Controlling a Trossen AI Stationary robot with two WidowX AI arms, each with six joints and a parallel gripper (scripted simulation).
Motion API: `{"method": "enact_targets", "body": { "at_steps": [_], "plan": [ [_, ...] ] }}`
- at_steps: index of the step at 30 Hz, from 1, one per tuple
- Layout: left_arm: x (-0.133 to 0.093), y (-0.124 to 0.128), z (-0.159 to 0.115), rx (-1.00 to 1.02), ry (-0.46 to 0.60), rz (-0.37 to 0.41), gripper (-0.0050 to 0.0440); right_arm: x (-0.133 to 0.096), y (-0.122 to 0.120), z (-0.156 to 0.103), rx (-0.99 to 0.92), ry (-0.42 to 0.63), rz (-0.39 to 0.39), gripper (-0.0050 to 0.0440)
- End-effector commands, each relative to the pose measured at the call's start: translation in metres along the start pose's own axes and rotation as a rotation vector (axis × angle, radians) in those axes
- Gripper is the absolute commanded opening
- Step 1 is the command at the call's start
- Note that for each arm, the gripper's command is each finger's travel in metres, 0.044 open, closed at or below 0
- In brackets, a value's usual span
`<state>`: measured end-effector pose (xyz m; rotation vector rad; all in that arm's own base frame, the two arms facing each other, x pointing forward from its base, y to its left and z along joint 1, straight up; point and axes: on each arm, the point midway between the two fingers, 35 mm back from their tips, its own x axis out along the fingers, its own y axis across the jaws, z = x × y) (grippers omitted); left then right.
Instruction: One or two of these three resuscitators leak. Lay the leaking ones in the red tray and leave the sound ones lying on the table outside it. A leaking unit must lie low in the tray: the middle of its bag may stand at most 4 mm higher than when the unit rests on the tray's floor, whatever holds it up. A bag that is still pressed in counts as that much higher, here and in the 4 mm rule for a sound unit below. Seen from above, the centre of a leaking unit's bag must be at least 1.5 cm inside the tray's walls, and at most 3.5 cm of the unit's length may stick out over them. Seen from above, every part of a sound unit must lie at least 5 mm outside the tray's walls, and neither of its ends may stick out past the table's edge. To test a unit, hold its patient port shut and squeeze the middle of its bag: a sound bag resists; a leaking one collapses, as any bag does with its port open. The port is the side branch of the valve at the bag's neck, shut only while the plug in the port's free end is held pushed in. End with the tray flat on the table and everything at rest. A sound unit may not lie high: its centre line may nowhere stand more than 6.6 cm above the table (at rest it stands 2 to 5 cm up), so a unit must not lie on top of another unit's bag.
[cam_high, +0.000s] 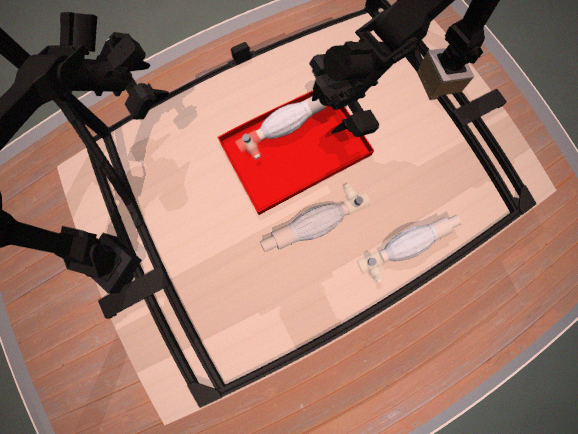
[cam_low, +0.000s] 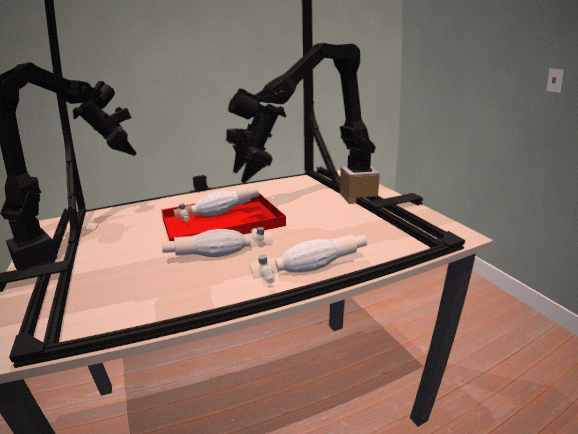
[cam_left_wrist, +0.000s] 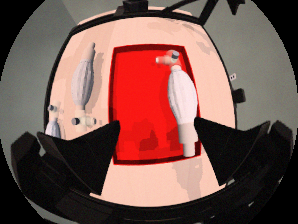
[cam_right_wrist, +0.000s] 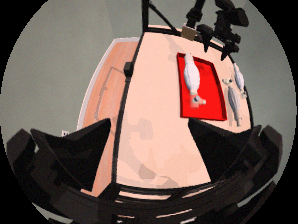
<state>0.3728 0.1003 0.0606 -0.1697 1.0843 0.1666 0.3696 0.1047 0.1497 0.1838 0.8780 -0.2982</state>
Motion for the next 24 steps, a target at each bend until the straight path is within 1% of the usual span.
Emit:
{"method": "enact_targets", "body": {
  "at_steps": [1, 8, 14, 15, 24],
  "plan": [
    [0.009, 0.041, 0.006, -0.005, -0.030, 0.007, 0.0409, 0.000, 0.000, 0.000, 0.000, 0.001, -0.001, 0.0440],
    [0.020, 0.131, 0.008, 0.034, -0.125, 0.023, 0.0409, 0.000, 0.000, 0.000, 0.000, 0.001, -0.001, 0.0440],
    [0.020, 0.131, 0.008, 0.034, -0.125, 0.023, 0.0409, 0.000, 0.000, 0.000, 0.000, 0.001, -0.001, 0.0440],
    [0.020, 0.133, 0.002, 0.017, -0.116, 0.029, 0.0409, 0.000, 0.000, 0.000, 0.001, 0.001, 0.000, 0.0440],
    [0.021, 0.165, 0.003, 0.051, -0.162, 0.039, 0.0409, 0.000, 0.000, 0.000, 0.001, 0.001, 0.000, 0.0440]
  ]
}}
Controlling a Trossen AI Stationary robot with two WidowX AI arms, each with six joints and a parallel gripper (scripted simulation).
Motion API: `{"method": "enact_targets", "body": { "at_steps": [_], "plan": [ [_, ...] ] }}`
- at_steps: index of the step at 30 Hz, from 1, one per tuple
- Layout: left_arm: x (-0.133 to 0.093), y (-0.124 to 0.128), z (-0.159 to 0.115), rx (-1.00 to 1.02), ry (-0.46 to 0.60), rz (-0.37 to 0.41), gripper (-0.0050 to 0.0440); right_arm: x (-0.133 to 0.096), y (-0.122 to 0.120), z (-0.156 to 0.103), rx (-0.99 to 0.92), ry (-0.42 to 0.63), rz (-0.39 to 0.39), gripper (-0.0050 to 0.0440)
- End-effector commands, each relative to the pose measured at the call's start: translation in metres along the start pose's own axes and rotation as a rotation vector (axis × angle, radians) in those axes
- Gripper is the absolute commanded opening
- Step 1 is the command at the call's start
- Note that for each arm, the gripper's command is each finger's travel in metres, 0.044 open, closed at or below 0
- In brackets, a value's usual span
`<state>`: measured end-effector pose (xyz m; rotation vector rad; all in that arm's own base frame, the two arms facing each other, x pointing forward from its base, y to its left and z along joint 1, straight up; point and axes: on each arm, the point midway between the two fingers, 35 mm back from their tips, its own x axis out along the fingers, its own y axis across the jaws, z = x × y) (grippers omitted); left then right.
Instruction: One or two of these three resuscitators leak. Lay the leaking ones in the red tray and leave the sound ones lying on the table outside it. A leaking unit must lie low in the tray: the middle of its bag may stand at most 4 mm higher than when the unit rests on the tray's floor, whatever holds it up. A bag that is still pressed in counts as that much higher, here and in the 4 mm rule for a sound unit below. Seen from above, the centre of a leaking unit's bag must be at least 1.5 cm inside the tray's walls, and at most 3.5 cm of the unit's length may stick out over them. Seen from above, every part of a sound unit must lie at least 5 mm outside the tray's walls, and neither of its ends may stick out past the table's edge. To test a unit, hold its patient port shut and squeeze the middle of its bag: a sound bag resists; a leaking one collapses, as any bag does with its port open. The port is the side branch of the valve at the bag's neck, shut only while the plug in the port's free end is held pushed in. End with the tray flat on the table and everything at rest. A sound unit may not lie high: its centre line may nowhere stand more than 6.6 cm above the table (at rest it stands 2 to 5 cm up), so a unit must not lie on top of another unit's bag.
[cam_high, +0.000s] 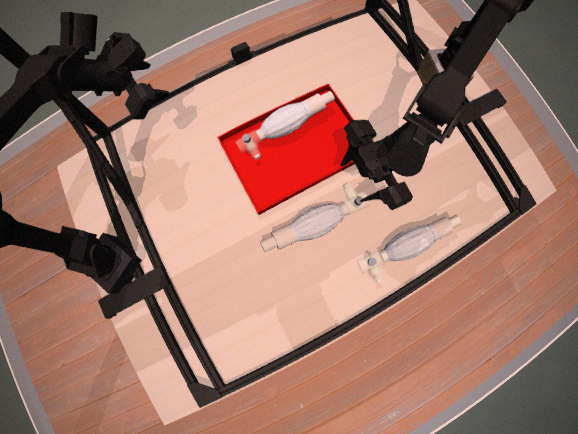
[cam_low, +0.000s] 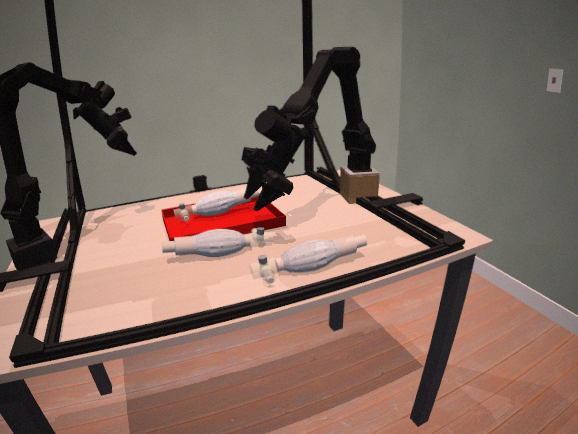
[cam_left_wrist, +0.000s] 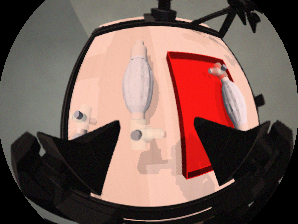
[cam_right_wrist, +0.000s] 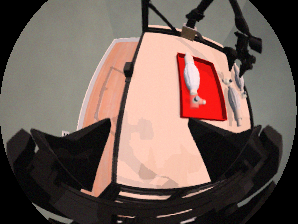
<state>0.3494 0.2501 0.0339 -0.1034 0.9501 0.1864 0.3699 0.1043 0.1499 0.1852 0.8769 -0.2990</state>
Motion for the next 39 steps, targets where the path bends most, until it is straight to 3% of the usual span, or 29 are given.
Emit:
{"method": "enact_targets", "body": {
  "at_steps": [1, 7, 18, 24, 35, 39],
  "plan": [
    [0.001, 0.016, 0.001, 0.017, -0.027, 0.005, 0.0409, 0.000, 0.000, 0.000, 0.000, 0.002, 0.000, 0.0440],
    [0.001, 0.016, 0.001, 0.017, -0.027, 0.005, 0.0409, 0.000, 0.000, 0.000, 0.000, 0.002, 0.000, 0.0440],
    [0.001, 0.014, -0.002, 0.009, -0.017, 0.005, 0.0409, 0.071, -0.098, 0.055, 0.033, 0.076, -0.064, 0.0440],
    [0.001, 0.014, -0.002, 0.009, -0.017, 0.005, 0.0409, 0.071, -0.098, 0.055, 0.033, 0.076, -0.064, 0.0440],
    [0.002, 0.013, -0.002, 0.008, -0.016, 0.002, 0.0409, 0.113, -0.223, 0.082, 0.080, 0.100, -0.101, 0.0440],
    [0.002, 0.013, -0.002, 0.008, -0.016, 0.002, 0.0409, 0.113, -0.223, 0.082, 0.080, 0.100, -0.101, 0.0440]
  ]
}}
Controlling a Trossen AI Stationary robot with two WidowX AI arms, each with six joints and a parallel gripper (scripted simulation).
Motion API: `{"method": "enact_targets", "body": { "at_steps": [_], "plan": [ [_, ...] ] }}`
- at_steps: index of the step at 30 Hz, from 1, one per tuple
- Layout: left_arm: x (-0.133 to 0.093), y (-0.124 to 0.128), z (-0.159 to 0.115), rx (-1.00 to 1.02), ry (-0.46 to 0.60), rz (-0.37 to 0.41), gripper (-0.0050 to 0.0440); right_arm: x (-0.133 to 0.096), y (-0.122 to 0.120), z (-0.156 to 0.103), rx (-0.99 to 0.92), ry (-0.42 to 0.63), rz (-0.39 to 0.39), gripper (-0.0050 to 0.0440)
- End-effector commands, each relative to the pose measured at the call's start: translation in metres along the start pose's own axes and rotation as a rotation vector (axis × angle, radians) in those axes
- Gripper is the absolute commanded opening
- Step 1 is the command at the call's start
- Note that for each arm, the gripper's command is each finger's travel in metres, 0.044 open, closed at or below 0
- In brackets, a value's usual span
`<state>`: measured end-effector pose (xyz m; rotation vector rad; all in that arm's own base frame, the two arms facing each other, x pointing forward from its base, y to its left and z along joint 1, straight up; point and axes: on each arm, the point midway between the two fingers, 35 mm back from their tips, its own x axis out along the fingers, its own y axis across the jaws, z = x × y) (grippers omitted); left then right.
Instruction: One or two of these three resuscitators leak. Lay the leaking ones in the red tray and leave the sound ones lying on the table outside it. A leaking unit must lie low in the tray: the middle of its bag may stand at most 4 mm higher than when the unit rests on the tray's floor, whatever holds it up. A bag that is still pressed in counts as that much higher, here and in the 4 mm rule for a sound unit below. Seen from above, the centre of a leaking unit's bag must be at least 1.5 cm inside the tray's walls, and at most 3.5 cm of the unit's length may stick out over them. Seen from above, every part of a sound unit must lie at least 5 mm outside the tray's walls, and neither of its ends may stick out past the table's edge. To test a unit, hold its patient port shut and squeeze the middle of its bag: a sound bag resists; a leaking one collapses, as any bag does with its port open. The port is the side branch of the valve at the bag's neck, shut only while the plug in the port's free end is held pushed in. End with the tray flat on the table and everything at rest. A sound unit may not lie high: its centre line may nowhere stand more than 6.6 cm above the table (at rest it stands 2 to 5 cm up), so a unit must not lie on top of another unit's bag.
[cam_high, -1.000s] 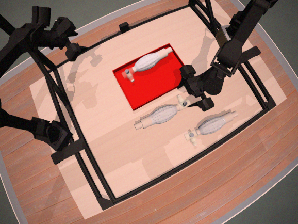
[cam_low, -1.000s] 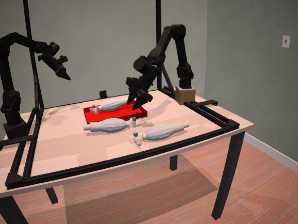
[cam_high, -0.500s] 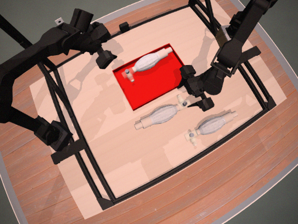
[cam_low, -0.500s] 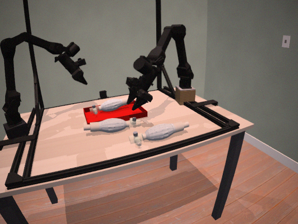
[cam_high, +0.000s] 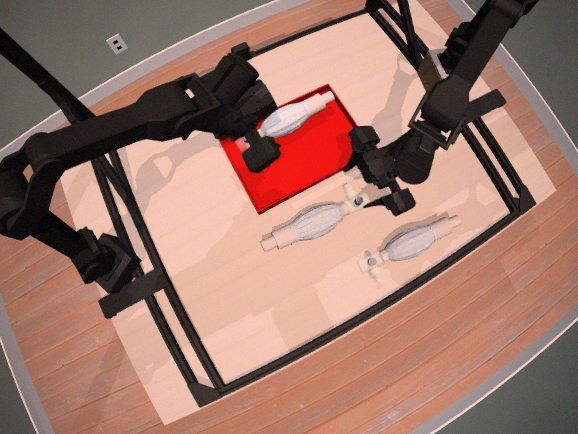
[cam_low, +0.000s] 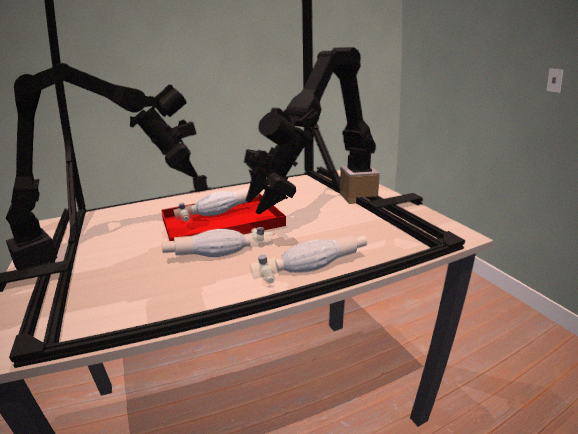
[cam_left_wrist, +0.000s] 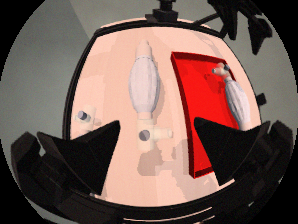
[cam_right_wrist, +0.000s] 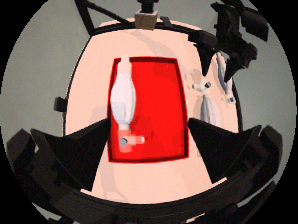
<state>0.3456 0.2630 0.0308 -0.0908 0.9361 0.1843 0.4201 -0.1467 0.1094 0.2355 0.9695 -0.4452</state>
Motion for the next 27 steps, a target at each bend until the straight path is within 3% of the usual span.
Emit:
{"method": "enact_targets", "body": {
  "at_steps": [1, 2, 13, 19, 27],
  "plan": [
    [0.000, 0.000, 0.000, -0.003, -0.001, 0.000, 0.0409, 0.006, -0.001, 0.001, -0.015, 0.006, 0.017, 0.0440],
    [0.000, 0.000, 0.000, -0.003, -0.001, 0.000, 0.0409, 0.006, -0.001, 0.001, -0.015, 0.006, 0.017, 0.0440],
    [0.000, 0.000, 0.001, -0.003, -0.003, 0.000, 0.0409, 0.039, -0.135, 0.013, 0.021, -0.009, -0.006, 0.0440],
    [0.000, 0.000, 0.001, -0.003, -0.003, 0.000, 0.0409, 0.039, -0.135, 0.013, 0.021, -0.009, -0.006, 0.0440],
    [-0.001, 0.000, 0.001, -0.002, -0.003, 0.001, 0.0409, 0.044, -0.179, 0.009, 0.030, -0.022, -0.017, 0.0440]
  ]
}}
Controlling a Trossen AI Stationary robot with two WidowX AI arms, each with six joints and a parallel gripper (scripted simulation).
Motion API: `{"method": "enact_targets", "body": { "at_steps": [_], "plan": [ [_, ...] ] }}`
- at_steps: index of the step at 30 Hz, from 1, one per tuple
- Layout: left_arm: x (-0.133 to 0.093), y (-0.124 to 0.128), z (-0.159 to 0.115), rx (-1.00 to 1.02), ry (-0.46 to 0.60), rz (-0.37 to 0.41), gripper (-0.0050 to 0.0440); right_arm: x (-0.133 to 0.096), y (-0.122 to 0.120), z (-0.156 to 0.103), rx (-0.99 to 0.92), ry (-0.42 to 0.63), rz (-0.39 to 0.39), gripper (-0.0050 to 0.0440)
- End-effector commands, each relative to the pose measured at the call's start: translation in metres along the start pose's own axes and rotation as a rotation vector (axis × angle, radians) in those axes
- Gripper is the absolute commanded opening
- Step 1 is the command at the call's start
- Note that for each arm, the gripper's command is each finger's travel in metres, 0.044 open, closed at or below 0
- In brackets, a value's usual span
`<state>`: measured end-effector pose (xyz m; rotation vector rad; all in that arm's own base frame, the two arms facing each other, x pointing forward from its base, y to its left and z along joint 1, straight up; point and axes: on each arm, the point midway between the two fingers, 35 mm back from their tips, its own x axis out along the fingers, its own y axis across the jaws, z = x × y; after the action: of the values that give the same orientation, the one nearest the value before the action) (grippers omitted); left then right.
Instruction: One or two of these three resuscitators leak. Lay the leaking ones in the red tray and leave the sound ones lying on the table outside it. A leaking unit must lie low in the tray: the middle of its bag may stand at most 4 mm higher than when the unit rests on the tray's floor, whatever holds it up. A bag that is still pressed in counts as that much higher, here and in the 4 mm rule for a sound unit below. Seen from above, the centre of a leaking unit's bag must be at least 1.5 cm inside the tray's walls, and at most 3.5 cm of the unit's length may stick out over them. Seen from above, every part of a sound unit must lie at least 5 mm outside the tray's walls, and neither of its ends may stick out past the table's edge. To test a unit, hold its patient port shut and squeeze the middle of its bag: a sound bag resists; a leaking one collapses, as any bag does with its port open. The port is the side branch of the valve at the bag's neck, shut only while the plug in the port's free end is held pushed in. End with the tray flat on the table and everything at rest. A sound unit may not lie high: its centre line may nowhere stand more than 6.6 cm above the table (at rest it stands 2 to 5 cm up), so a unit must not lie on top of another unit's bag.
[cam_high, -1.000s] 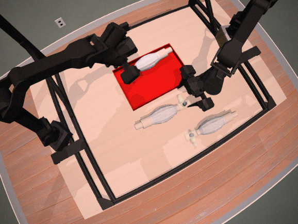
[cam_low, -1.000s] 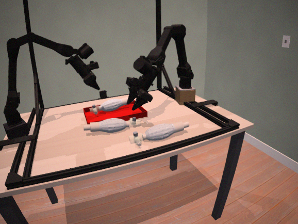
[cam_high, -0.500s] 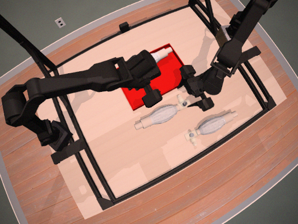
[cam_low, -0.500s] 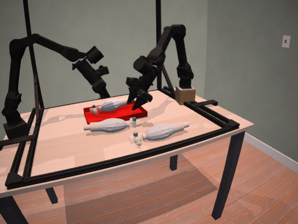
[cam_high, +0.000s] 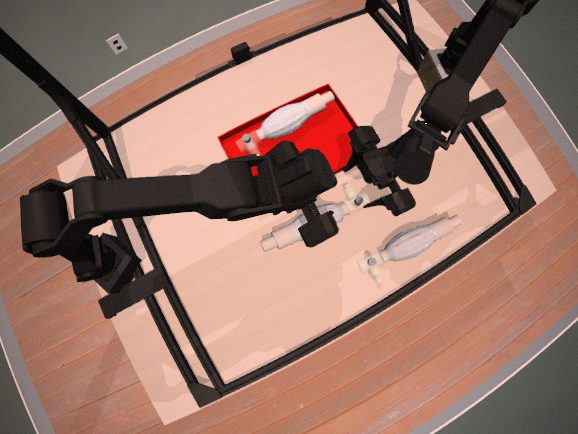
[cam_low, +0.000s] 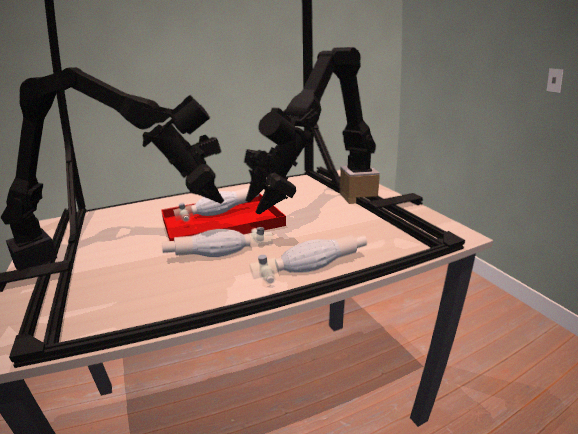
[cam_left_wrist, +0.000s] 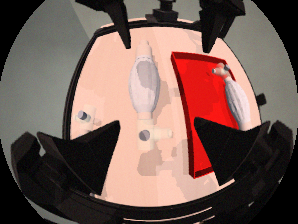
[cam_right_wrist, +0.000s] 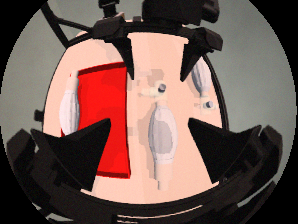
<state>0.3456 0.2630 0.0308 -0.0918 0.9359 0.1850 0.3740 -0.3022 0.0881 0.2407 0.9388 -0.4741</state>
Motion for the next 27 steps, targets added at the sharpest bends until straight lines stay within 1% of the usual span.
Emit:
{"method": "enact_targets", "body": {
  "at_steps": [1, 3, 9, 10, 26, 27],
  "plan": [
    [-0.001, 0.000, 0.001, 0.000, -0.003, 0.001, 0.0409, 0.010, -0.026, -0.005, 0.007, 0.005, 0.000, 0.0440],
    [-0.001, 0.000, 0.001, 0.000, -0.003, 0.001, 0.0409, 0.012, -0.036, -0.006, 0.006, 0.001, 0.001, 0.0440],
    [-0.001, 0.000, 0.001, 0.000, -0.003, 0.001, 0.0409, 0.012, -0.036, -0.006, 0.006, 0.001, 0.001, 0.0440],
    [0.040, 0.003, -0.025, -0.002, -0.003, 0.002, 0.0409, 0.060, -0.036, -0.041, 0.011, -0.006, -0.011, 0.0440],
    [0.040, 0.003, -0.025, -0.002, -0.003, 0.002, 0.0409, 0.060, -0.036, -0.041, 0.011, -0.006, -0.011, 0.0440],
    [0.080, 0.003, -0.055, 0.008, -0.011, 0.001, 0.0409, 0.093, -0.036, -0.064, 0.007, -0.013, -0.009, 0.0440]
  ]
}}
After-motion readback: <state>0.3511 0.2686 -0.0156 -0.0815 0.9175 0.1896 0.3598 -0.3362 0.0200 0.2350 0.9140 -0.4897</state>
